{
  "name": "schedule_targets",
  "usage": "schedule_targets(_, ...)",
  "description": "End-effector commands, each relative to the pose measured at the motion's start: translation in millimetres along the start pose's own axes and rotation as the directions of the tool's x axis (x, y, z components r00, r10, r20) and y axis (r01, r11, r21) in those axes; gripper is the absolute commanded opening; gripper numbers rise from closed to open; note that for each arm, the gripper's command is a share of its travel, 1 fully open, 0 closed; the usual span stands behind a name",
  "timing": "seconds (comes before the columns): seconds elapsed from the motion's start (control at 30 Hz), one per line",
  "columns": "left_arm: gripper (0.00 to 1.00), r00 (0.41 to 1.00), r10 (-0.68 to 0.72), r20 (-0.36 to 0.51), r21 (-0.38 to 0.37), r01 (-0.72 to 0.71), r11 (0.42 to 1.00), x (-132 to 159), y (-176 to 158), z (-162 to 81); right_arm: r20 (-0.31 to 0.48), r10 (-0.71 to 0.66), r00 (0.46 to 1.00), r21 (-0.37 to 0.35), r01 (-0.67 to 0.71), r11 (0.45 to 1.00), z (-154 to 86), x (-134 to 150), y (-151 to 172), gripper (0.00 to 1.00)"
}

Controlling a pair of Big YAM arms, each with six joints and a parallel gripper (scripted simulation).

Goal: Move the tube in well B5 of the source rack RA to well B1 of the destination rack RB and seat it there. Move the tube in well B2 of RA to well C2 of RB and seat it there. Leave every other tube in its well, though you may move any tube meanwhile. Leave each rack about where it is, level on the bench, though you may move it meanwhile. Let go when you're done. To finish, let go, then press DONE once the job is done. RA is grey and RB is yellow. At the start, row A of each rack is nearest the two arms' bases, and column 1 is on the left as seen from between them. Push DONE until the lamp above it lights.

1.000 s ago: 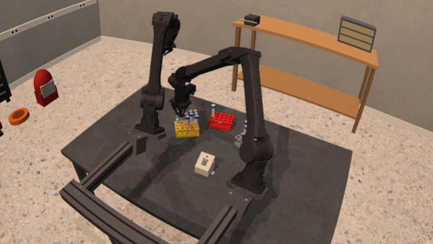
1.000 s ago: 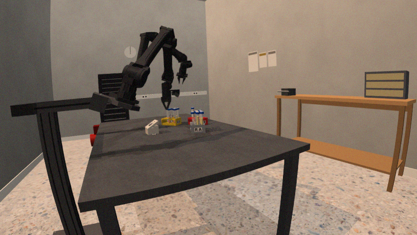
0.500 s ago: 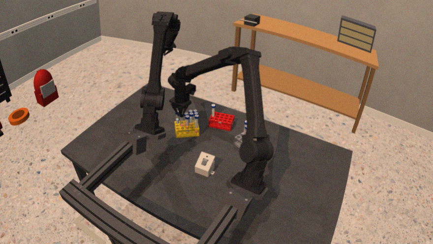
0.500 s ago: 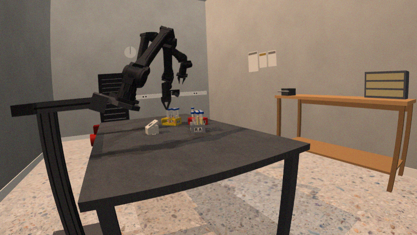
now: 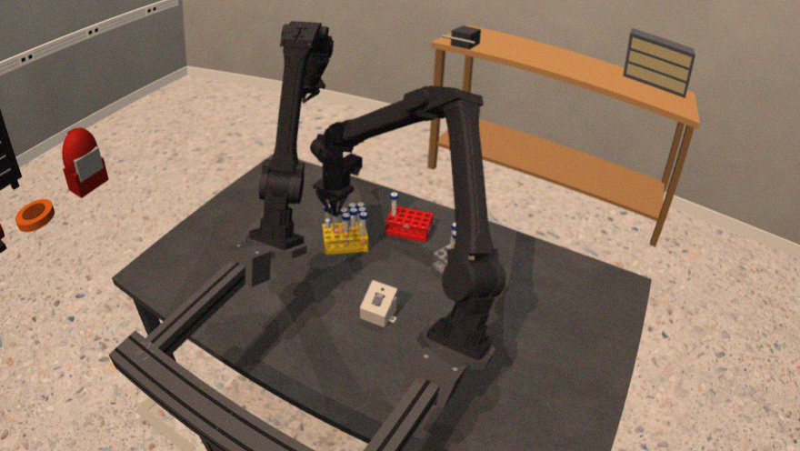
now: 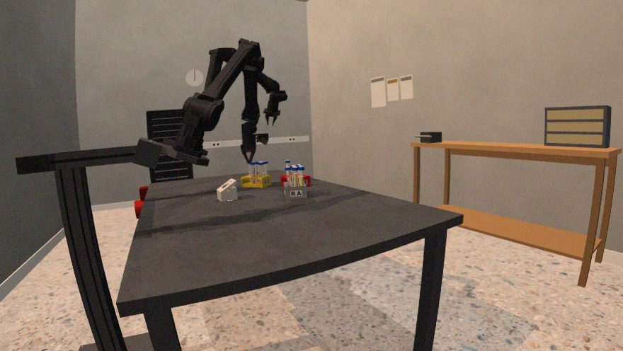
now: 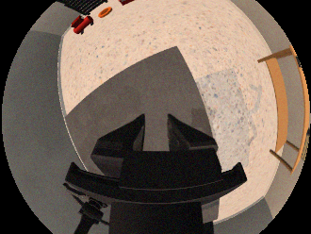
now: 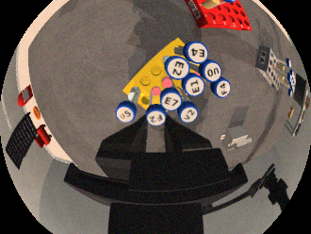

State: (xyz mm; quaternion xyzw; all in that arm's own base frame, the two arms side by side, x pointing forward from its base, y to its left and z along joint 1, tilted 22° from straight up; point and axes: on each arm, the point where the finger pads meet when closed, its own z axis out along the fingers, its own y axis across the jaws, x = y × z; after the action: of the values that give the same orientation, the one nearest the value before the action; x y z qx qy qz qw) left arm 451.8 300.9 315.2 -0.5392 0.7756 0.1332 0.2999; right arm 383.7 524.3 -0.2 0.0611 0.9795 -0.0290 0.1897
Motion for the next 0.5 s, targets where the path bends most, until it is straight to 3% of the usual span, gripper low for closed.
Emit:
schedule_targets(0.0,0.30,0.999,-0.013,0.030,0.022,0.013,1.000,-15,-5,-13,0.009,0.007,1.000,-0.025,-0.007,1.000,-23,-7,4,0.00)
schedule_targets(0.47,0.30,0.999,-0.013,0.030,0.022,0.013,1.000,-15,-5,-13,0.003,0.000,1.000,-0.012,0.000,1.000,-21,5,1,0.00)
